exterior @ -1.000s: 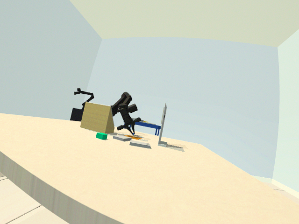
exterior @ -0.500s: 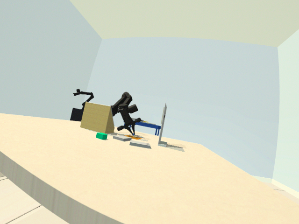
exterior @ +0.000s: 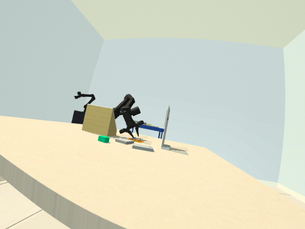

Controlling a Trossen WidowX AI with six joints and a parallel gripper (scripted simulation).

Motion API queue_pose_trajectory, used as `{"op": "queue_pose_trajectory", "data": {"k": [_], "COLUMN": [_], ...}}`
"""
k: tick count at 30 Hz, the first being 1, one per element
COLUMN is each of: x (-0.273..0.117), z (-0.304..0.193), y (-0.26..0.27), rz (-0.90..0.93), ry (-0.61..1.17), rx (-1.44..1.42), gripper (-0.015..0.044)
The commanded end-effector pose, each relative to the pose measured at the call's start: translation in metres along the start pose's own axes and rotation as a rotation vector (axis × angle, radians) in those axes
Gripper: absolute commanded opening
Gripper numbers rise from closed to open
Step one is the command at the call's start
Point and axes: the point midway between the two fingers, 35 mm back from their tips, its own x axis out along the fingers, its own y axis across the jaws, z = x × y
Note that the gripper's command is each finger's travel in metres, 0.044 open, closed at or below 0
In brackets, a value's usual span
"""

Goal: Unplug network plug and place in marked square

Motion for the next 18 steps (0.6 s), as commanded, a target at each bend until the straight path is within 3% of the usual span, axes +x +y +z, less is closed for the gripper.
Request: {"op": "queue_pose_trajectory", "data": {"k": [1,18], "x": [-0.002,-0.014], "z": [0.0,-0.002], "y": [-0.001,0.0], "rz": [-0.001,0.004], "ry": [-0.001,0.004], "rx": [-0.004,-0.003], "gripper": [0.0156,0.0156]}}
